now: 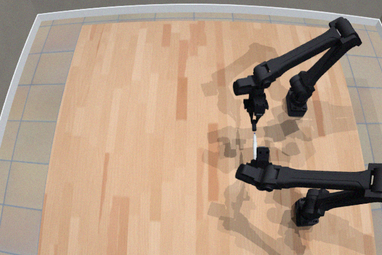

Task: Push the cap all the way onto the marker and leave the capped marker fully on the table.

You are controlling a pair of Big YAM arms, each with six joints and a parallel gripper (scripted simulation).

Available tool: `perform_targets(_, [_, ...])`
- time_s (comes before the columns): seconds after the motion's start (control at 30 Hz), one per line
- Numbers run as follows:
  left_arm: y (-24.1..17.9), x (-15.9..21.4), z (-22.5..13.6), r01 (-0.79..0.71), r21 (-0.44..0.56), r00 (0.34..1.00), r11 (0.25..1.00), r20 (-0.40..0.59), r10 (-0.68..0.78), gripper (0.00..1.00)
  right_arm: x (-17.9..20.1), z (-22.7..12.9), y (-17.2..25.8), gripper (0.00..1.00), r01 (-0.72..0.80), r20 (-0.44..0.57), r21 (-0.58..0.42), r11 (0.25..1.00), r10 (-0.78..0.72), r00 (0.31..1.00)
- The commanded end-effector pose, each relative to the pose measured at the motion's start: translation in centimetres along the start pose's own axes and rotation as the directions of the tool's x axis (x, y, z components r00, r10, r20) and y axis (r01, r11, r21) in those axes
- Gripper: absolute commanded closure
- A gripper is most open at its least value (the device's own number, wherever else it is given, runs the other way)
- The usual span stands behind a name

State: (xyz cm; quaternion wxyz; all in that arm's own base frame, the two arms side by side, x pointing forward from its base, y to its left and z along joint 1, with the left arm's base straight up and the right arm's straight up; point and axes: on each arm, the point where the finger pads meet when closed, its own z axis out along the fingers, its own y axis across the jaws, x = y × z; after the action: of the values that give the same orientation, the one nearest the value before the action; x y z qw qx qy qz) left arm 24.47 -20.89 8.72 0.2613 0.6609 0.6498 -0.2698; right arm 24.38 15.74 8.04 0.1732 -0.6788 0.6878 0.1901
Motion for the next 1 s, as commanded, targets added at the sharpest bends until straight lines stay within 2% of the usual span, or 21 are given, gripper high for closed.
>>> perform_targets(0.0, [1.1, -1.2, 0.2, -0.004, -0.017, 1.0, 1.0, 0.015, 0.004, 0.89, -1.5, -1.5, -2.0, 0.88, 0.028, 0.018, 0.039, 0.999, -0.028, 0.999])
perform_targets(0.3, [1.1, -2.0, 1.2, 0.015, -0.015, 1.0, 1.0, 0.014, -0.015, 0.89, -1.5, -1.5, -2.0, 0.88, 0.028, 0.018, 0.039, 0.999, -0.028, 0.999])
perform_targets(0.63, [2.1, -4.9, 2.5, -0.016, -0.026, 1.0, 1.0, 0.024, 0.016, 0.89, -1.5, -1.5, -2.0, 0.88, 0.028, 0.018, 0.039, 0.999, -0.028, 0.999])
perform_targets(0.97, [1.2, -4.4, 2.8, -0.02, -0.022, 1.0, 1.0, 0.02, 0.021, 0.89, -1.5, -1.5, -2.1, 0.88, 0.031, 0.019, 0.045, 0.999, -0.032, 0.999])
